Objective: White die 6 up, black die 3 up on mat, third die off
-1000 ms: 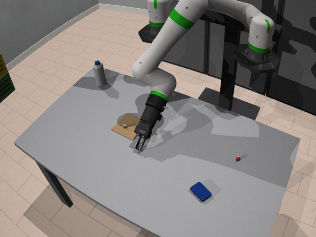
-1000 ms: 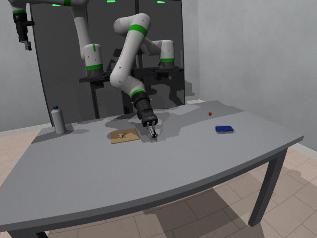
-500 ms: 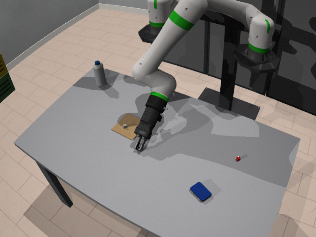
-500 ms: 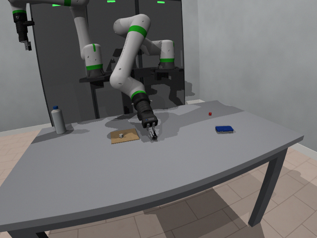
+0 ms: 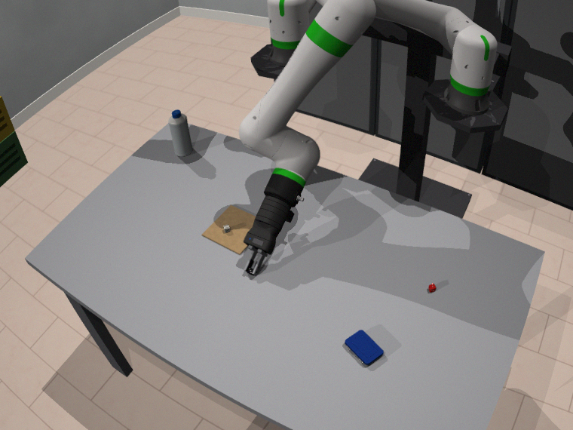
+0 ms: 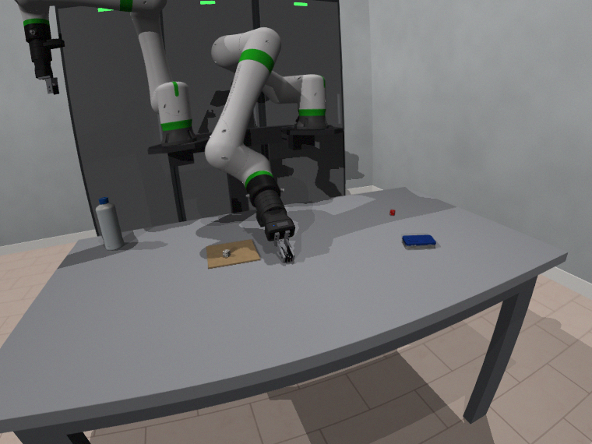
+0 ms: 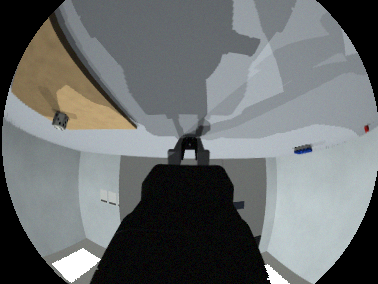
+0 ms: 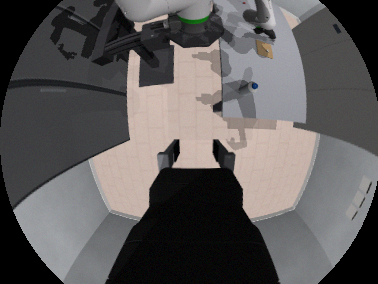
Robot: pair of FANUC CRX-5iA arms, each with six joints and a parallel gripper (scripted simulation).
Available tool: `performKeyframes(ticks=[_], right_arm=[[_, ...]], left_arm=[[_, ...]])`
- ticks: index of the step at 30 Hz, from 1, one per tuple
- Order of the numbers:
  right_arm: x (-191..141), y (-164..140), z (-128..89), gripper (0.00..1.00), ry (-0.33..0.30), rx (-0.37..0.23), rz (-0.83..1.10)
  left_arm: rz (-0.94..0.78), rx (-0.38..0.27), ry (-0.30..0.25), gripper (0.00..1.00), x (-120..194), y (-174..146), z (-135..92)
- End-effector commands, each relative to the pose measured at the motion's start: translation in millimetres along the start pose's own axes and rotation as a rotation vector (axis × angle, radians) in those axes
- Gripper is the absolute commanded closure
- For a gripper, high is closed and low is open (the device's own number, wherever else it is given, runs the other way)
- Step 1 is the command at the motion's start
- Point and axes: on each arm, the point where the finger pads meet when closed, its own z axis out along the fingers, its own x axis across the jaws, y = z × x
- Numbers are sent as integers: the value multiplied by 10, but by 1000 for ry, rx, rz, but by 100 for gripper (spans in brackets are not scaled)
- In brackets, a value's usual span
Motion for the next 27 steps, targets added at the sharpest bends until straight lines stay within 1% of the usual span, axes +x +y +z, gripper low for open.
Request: performKeyframes(ticks=[1, 18, 19, 21, 22, 24, 25, 27], right_arm=[[-2, 2, -9, 0, 0, -2, 0], [-2, 2, -9, 0, 0, -2, 0], [-2, 2, -9, 0, 0, -2, 0], [-2, 2, -9, 0, 0, -2, 0], [-2, 2, -9, 0, 0, -2, 0], [-2, 2, -9, 0, 0, -2, 0], [-2, 2, -9, 0, 0, -2, 0], [-2, 2, -9, 0, 0, -2, 0]], left_arm=[[-1, -2, -1, 66, -7, 17, 0], [-1, -2, -1, 66, -7, 17, 0], [-1, -2, -1, 60, -7, 17, 0], [-1, -2, -1, 60, -7, 17, 0], [-1, -2, -1, 54, -7, 17, 0], [-1, -2, -1, 54, -7, 17, 0], [-1, -2, -1, 48, -7, 17, 0], [-1, -2, -1, 48, -7, 17, 0]])
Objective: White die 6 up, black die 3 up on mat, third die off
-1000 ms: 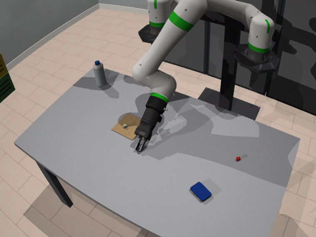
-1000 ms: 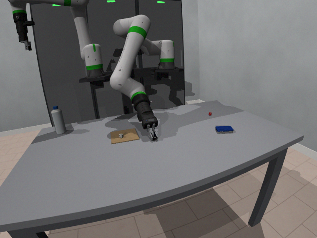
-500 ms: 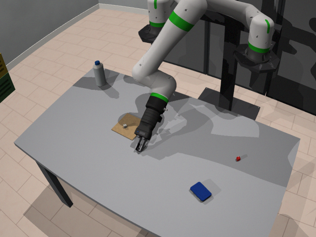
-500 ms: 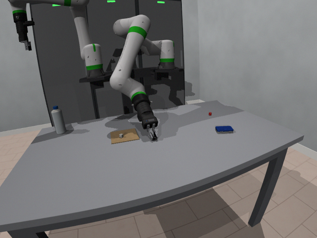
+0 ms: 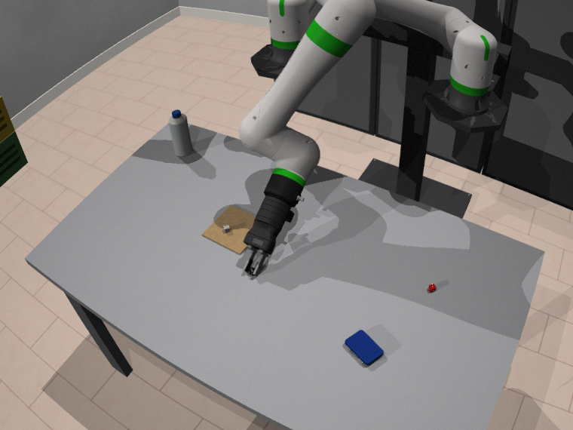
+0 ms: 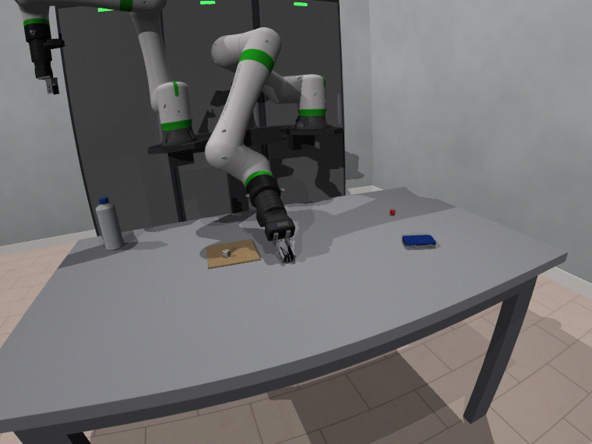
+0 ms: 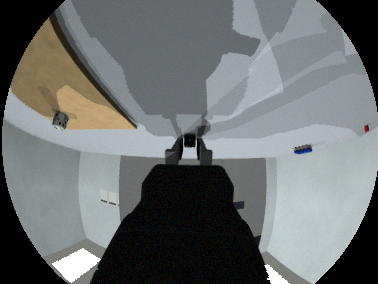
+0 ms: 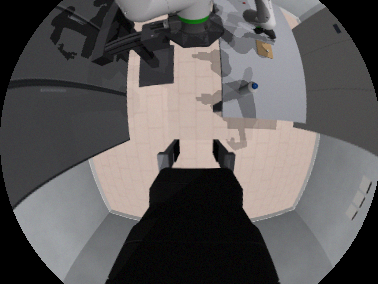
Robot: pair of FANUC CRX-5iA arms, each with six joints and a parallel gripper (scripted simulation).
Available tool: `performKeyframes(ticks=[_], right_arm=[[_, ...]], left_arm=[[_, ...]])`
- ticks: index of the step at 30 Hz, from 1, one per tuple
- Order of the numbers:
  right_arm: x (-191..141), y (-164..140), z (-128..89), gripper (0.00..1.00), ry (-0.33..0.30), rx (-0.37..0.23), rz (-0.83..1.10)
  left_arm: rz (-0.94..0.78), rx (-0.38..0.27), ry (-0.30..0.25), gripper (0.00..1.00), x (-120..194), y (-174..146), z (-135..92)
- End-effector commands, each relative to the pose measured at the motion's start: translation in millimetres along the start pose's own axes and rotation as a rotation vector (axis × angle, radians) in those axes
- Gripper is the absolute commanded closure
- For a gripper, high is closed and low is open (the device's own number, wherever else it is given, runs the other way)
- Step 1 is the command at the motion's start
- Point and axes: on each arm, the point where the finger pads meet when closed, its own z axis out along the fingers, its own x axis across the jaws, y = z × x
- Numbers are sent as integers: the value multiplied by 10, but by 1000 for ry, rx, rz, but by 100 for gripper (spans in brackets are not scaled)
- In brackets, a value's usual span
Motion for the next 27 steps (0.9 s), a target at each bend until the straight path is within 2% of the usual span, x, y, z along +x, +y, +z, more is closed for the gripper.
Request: performKeyframes(ticks=[1, 5, 6, 27], right_arm=[[-2, 2, -9, 0, 0, -2, 0], [-2, 2, -9, 0, 0, -2, 0], [-2, 2, -9, 0, 0, -2, 0], [-2, 2, -9, 0, 0, -2, 0]], left_arm=[[-1, -2, -1, 42, -7, 17, 0], [-1, -2, -1, 42, -7, 17, 0], [-1, -2, -1, 36, -7, 17, 0], [-1, -2, -1, 36, -7, 17, 0]])
